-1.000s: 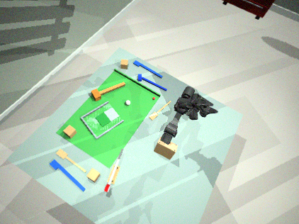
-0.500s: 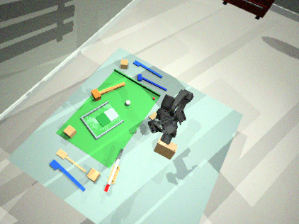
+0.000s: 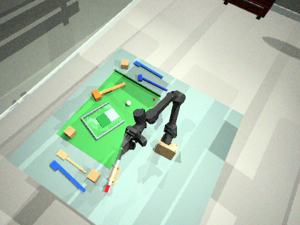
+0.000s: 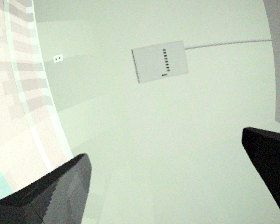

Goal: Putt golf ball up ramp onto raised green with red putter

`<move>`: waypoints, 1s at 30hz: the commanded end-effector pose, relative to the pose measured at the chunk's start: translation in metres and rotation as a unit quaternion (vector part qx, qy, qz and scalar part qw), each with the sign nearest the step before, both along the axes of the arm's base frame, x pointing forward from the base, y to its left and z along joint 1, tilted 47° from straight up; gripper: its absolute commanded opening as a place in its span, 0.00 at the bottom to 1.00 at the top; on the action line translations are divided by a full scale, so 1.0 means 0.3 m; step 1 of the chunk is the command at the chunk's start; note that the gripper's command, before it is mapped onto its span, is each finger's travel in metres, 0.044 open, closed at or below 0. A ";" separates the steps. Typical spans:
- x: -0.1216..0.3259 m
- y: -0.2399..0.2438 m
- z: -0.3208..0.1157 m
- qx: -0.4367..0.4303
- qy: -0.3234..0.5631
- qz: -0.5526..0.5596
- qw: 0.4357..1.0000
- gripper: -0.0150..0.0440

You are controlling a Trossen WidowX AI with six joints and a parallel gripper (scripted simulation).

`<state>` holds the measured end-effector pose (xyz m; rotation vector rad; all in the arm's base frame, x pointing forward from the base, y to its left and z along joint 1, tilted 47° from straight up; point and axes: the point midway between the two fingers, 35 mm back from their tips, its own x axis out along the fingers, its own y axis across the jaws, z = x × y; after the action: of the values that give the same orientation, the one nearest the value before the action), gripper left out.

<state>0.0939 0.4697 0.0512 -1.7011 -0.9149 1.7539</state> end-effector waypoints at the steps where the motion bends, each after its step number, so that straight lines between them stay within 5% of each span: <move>1: 0.131 -0.096 -0.177 -0.110 0.045 -0.125 0.985 1.00; 10: 0.328 -0.435 -0.482 -0.320 0.095 -0.382 0.862 1.00; 21: 0.427 -0.934 -0.654 -0.510 0.047 -0.617 0.598 1.00; 30: 0.411 -0.952 -0.657 -0.512 0.046 -0.619 0.593 1.00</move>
<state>0.2182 0.1889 -0.1450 -1.8663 1.4323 1.1733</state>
